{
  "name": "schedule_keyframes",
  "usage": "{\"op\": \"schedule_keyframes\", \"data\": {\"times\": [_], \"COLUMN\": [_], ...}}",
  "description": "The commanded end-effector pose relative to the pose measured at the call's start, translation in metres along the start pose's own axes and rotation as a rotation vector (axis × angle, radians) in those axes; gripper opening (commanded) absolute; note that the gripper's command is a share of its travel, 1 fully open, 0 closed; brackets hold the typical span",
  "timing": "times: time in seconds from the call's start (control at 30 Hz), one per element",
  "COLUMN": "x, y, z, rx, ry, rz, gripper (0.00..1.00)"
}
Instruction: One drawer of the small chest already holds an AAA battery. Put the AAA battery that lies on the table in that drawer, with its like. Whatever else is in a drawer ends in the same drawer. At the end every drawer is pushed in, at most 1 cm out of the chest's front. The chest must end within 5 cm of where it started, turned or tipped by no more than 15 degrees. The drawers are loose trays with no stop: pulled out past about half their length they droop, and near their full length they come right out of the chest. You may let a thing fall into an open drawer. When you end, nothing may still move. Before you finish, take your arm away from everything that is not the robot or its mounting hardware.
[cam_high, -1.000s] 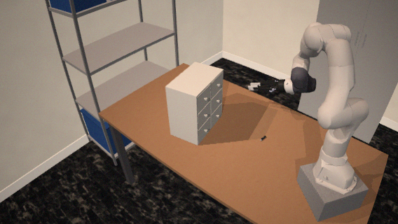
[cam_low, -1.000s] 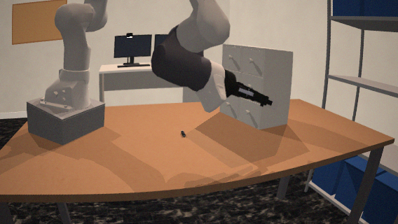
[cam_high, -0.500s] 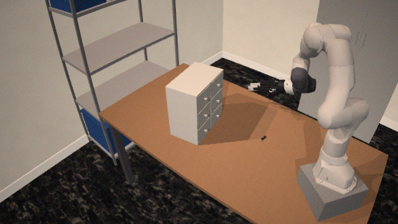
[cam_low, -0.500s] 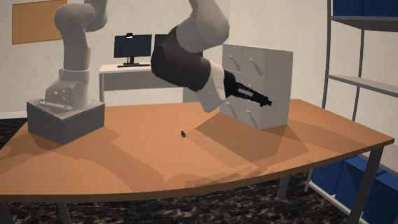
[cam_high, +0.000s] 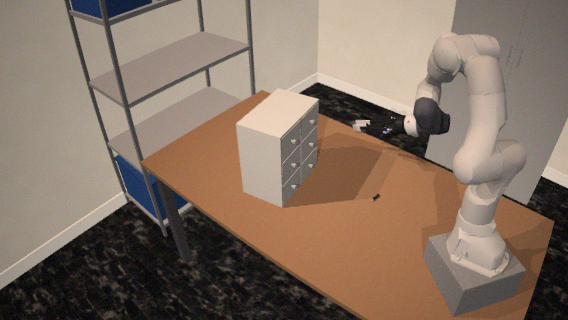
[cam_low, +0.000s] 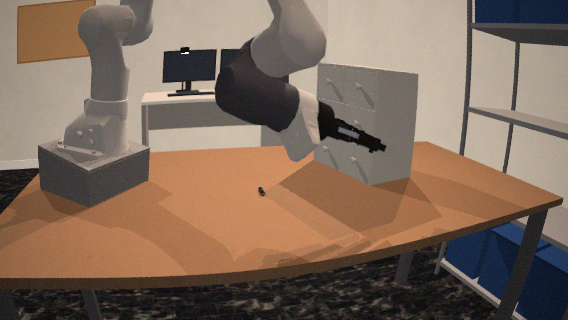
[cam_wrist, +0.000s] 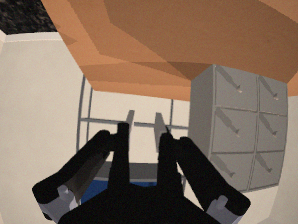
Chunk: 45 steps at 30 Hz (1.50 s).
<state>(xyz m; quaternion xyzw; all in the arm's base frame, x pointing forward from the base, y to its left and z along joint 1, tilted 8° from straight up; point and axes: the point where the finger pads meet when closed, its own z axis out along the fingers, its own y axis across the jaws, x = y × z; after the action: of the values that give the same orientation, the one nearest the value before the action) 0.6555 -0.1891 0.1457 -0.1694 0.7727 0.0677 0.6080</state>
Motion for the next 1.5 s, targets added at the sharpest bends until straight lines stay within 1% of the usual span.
{"op": "schedule_keyframes", "data": {"times": [0.0, 0.6, 1.1, 1.17, 1.47], "x": [0.002, 0.008, 0.017, 0.017, 0.023], "y": [0.004, 0.023, 0.053, 0.053, 0.074], "z": [0.002, 0.009, 0.021, 0.021, 0.029], "rx": [-0.001, -0.001, -0.001, -0.001, -0.001], "ry": [0.0, 0.0, 0.0, 0.0, 0.0], "rz": [-0.008, -0.008, -0.008, -0.008, -0.008], "gripper": [0.2, 0.2, 0.2, 0.2, 0.2]}}
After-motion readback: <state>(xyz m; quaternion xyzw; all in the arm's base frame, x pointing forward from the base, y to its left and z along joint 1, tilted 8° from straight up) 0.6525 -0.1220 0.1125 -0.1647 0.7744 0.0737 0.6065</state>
